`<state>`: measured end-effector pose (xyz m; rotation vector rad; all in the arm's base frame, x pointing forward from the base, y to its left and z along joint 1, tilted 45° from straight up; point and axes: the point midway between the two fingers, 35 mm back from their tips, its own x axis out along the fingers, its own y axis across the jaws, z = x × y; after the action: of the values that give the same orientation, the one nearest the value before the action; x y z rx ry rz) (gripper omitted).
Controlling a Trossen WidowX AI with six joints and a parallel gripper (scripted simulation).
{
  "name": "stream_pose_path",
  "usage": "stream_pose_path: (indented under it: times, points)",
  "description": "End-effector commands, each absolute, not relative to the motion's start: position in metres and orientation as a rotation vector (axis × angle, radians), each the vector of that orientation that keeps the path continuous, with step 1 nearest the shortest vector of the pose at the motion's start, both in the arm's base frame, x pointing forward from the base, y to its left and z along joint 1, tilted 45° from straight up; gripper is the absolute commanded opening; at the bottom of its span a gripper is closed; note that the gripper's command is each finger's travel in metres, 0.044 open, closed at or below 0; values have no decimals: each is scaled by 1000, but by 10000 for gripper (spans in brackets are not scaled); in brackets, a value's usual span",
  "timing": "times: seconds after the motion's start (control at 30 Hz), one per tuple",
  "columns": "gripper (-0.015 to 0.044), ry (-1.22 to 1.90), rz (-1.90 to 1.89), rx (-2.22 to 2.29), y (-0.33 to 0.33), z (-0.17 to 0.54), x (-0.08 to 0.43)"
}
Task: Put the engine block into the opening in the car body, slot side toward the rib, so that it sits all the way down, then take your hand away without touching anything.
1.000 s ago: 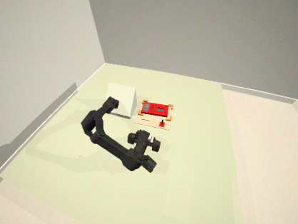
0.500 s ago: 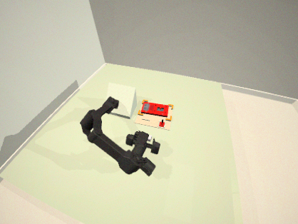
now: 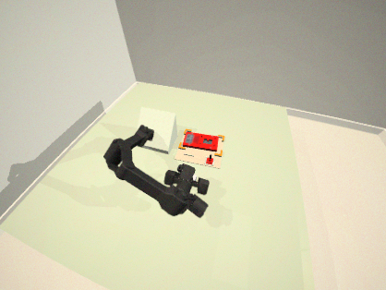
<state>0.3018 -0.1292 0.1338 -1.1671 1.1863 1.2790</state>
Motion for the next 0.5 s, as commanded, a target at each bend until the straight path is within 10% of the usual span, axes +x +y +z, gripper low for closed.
stream_pose_path:
  times: [0.0, 0.47]
  points:
    - [440, 1291, 1256, -1230, -124, 130, 299]
    - [440, 1618, 999, -1539, -109, 129, 300]
